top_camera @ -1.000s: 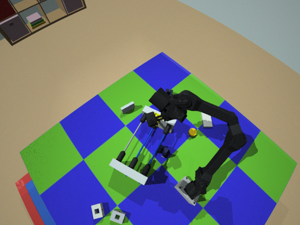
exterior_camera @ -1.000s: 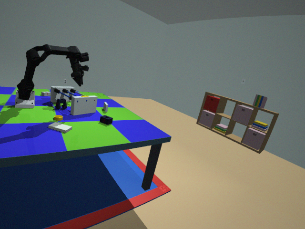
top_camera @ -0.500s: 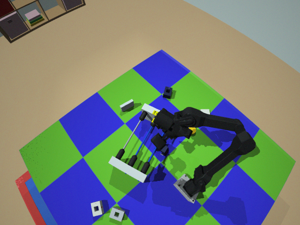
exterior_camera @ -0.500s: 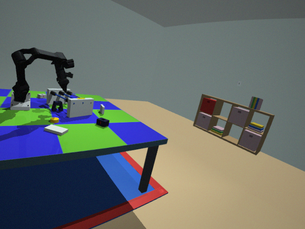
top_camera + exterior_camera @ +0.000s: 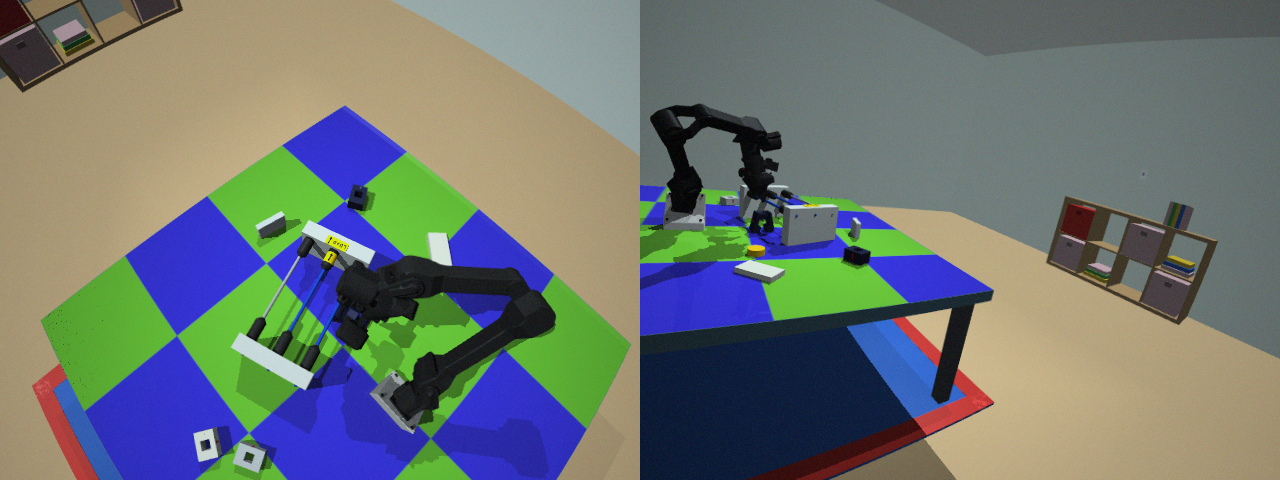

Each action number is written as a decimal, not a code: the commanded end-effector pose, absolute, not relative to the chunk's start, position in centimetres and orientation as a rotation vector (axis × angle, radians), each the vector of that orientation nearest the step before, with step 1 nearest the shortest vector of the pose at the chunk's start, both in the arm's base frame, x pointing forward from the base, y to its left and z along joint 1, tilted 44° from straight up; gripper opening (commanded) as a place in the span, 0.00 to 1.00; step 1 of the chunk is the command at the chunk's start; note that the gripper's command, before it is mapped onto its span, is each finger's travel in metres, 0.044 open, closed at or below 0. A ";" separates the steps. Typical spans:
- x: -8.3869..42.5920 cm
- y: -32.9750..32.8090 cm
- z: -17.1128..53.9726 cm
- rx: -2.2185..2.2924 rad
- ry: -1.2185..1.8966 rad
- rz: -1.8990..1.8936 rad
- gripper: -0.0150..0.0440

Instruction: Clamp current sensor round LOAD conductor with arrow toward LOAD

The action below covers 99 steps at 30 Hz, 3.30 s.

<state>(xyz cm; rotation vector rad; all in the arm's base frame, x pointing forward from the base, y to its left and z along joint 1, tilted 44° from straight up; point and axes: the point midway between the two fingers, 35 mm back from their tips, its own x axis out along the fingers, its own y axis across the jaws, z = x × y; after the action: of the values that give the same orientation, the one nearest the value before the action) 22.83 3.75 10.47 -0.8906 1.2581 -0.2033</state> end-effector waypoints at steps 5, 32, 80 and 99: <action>23.0 3.0 9.3 -0.894 1.267 -0.194 0.81; 24.4 0.3 6.2 -0.896 1.264 -0.197 0.81; 21.2 -0.7 7.5 -0.897 1.266 -0.197 0.25; 20.3 -1.2 7.6 -0.901 1.270 -0.196 0.52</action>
<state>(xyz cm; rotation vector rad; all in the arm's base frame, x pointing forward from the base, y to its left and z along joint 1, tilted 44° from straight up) 20.26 -1.19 7.55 -0.9001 1.2702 -0.1966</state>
